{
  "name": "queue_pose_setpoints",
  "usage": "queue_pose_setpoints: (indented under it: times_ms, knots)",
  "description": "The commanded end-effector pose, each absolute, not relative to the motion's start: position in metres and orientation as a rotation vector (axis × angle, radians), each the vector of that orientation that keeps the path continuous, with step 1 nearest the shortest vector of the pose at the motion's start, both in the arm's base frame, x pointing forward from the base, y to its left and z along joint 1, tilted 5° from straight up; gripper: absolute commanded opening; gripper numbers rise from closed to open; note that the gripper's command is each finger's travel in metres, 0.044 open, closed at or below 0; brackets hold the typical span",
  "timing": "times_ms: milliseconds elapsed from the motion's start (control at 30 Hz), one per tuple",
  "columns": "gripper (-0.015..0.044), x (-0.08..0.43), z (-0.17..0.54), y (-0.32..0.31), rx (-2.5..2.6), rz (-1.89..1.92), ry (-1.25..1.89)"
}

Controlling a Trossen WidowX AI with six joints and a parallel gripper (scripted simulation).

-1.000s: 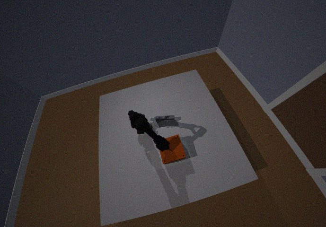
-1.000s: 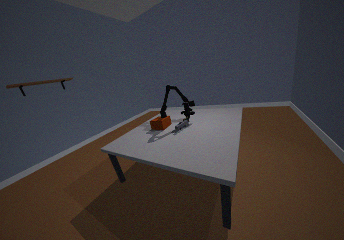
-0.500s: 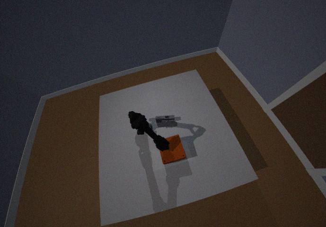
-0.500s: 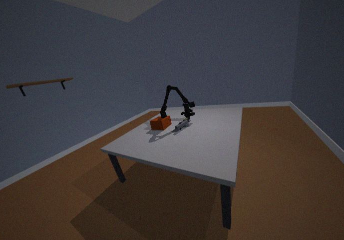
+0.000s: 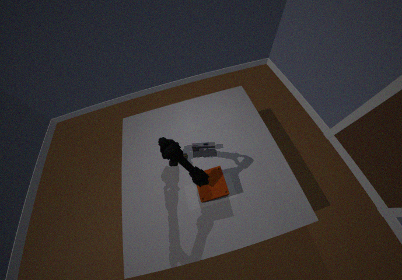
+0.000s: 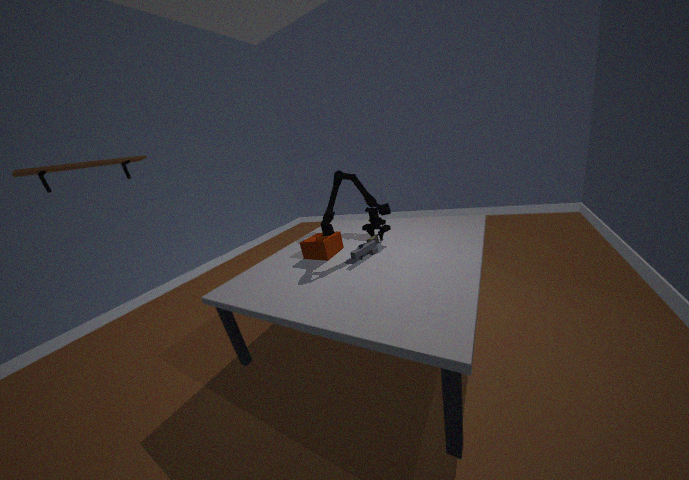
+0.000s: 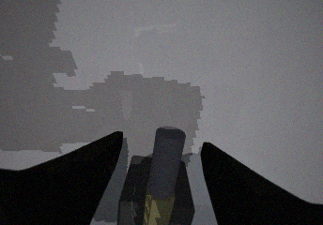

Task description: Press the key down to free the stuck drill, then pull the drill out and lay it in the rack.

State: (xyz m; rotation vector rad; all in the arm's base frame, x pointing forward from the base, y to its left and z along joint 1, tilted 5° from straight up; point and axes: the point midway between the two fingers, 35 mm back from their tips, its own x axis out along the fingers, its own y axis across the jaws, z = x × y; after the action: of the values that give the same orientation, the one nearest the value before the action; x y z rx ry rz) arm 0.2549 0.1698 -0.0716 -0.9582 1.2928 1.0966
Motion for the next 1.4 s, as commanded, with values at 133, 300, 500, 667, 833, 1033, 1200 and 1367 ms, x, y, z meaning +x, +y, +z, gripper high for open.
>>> queue_pose_setpoints:
  times_ms: [133,300,500,667,833,1033,1200,1367]
  knots:
    - [0.0440,0.255,-0.069,0.170,-0.958,1.097,1.295]
    - [0.0440,0.255,-0.045,0.167,-0.959,1.091,1.305]
    - [0.0440,0.257,-0.019,0.167,-0.959,1.091,1.305]
    - [0.0440,0.258,0.003,0.165,-0.959,1.091,1.305]
    - [0.0440,0.260,0.002,0.170,-0.962,1.093,1.289]
    - [0.0440,0.269,0.017,0.228,-1.100,1.139,1.069]
    - [0.0440,0.255,0.039,0.284,-1.250,1.222,0.847]
    - [0.0440,0.238,0.059,0.344,-1.362,1.268,0.613]
